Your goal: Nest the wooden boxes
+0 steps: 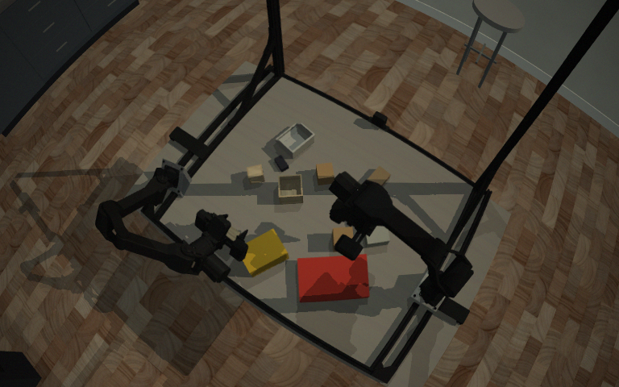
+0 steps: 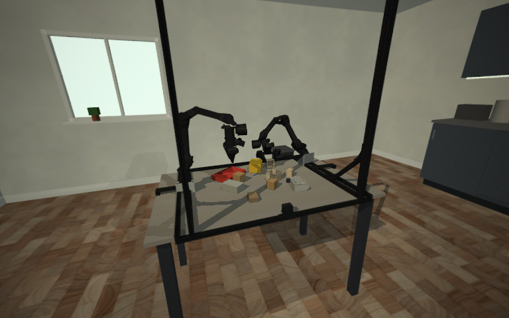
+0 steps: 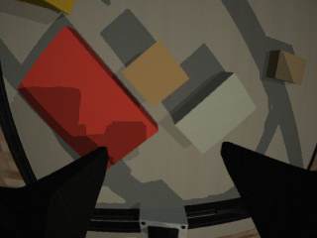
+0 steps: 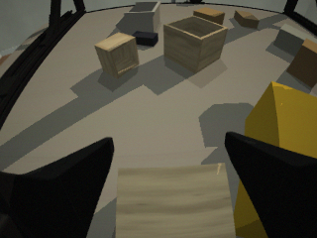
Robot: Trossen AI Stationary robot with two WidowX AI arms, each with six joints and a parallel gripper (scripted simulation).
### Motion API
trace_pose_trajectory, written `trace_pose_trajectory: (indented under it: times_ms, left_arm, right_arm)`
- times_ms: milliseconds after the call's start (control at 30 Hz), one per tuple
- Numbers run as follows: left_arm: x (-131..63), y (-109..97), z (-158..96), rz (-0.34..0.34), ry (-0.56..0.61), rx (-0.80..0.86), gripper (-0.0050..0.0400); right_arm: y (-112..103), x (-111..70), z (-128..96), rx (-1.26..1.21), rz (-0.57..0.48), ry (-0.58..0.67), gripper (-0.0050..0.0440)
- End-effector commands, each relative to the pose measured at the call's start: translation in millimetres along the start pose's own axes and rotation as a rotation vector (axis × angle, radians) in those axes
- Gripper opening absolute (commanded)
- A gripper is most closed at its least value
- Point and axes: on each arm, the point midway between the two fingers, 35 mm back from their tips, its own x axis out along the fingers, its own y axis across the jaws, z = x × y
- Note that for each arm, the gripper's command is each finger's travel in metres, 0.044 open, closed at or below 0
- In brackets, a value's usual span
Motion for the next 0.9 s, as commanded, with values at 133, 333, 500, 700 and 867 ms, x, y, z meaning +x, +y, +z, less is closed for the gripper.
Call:
trace_pose_trajectory:
  times_ms: [133, 333, 500, 700, 867]
  left_arm:
    - [0.2, 0.3, 0.0, 0.002, 0.001, 0.003, 0.0400]
    - [0.2, 0.3, 0.0, 0.002, 0.001, 0.003, 0.0400]
    - [0.2, 0.3, 0.0, 0.002, 0.001, 0.003, 0.0400]
    - [0.2, 0.3, 0.0, 0.002, 0.001, 0.003, 0.0400]
    - [0.2, 0.3, 0.0, 0.002, 0.001, 0.003, 0.0400]
  right_arm:
    - [0.6, 0.5, -0.3, 0.002, 0.004, -0.001, 0.0400]
    - [0.6, 0.5, -0.3, 0.002, 0.004, -0.001, 0.0400]
    - [6.3, 3.3, 2.6, 0.031, 0.073, 0.104, 0.0400]
    - [16.3, -4.3, 13.3, 0.071, 0.173, 0.498, 0.0400]
    - [13.6, -27.4, 25.4, 0.039, 0.093, 0.825, 0.0400]
